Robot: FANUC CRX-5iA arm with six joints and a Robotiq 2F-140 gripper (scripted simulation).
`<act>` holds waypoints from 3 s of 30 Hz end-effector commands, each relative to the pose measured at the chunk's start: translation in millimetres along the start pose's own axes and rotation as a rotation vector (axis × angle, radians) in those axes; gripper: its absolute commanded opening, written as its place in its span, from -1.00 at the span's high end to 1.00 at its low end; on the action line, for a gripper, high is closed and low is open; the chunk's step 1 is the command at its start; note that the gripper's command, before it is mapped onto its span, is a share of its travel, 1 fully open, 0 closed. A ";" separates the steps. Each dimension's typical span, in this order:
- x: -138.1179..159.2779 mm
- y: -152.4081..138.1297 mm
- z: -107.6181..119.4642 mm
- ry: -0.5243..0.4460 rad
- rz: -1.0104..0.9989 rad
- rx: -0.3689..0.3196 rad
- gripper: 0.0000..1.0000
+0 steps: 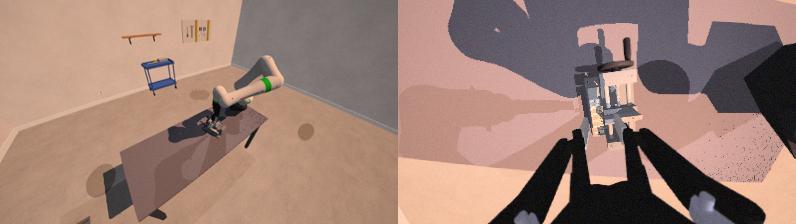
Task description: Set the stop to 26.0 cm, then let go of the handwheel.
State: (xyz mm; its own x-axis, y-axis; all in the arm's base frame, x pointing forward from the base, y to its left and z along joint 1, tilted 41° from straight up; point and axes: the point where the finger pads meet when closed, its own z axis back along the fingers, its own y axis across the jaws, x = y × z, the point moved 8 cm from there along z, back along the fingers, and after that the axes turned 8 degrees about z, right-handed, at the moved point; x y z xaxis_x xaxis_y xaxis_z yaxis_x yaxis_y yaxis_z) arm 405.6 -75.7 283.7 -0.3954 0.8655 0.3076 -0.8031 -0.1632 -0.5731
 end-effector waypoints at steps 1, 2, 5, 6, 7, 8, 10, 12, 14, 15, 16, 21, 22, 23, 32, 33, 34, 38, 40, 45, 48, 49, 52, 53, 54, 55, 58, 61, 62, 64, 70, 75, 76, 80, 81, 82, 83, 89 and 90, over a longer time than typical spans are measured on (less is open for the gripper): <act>-15.9 11.8 0.1 0.000 0.001 0.000 0.33; -15.9 11.8 0.1 0.000 0.001 0.000 0.33; -34.5 25.7 0.1 0.000 0.001 0.000 0.33; -45.8 34.1 0.1 0.000 0.001 0.000 0.33; -57.9 43.2 0.1 0.000 0.001 0.000 0.33; -70.4 52.6 0.1 0.000 0.001 0.000 0.33; -82.9 61.9 0.1 0.000 0.001 0.000 0.33; -94.8 70.8 0.1 0.000 0.001 0.000 0.33; -105.6 78.9 0.1 0.000 0.001 0.000 0.33; -114.7 85.7 0.1 0.000 0.001 0.000 0.33; -121.5 90.8 0.1 0.000 0.001 0.000 0.33; -129.9 97.1 0.1 0.000 0.001 0.000 0.33; -130.1 97.2 0.1 0.000 0.001 0.000 0.33; -130.1 97.2 0.1 0.000 0.001 0.000 0.33; -130.1 97.2 -5.2 0.000 0.001 0.000 0.33; -130.1 97.2 -8.0 0.000 0.001 0.000 0.33; -130.1 97.2 -10.5 0.000 0.001 0.000 0.33; -130.1 97.2 -13.1 0.000 0.001 0.000 0.33; -130.1 97.2 -13.3 0.000 0.001 0.000 0.33; -130.1 97.2 -13.3 0.000 0.001 0.000 0.33; -130.1 97.2 -13.7 0.000 0.001 0.000 0.33; -130.1 97.2 -14.1 0.000 0.001 0.000 0.33; -130.1 97.2 -17.0 0.000 0.001 0.000 0.33; -130.1 97.2 -17.0 0.000 0.001 0.000 0.33; -130.1 97.2 -17.0 0.000 0.001 0.000 0.33; -130.1 97.2 -18.5 0.000 0.001 0.000 0.33; -130.1 97.2 -25.0 0.000 0.001 0.000 0.33; -130.1 97.2 -33.8 0.000 0.001 0.000 0.33; -130.1 97.2 -37.1 0.000 0.001 0.000 0.33; -130.1 97.2 -44.2 0.000 0.001 0.000 0.33; -130.1 97.2 -62.0 0.000 0.001 0.000 0.33; -130.1 97.2 -73.6 0.000 0.001 0.000 0.33; -130.1 97.2 -75.9 0.000 0.001 0.000 0.33; -130.1 97.2 -81.8 0.000 0.001 0.000 0.33; -130.1 97.2 -82.5 0.000 0.001 0.000 0.33; -130.1 97.2 -82.9 0.000 0.001 0.000 0.33; -130.0 97.2 -83.2 0.000 0.001 0.000 0.33; -130.0 97.2 -83.3 0.000 0.001 0.000 0.33; -130.0 97.2 -83.3 0.000 0.001 0.000 0.33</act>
State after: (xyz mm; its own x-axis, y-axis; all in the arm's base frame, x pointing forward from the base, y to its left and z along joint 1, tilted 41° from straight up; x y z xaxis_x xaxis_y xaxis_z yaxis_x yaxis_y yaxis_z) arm 416.1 -164.5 124.6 -0.3961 0.8651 0.3076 -0.8027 -0.1637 -0.5734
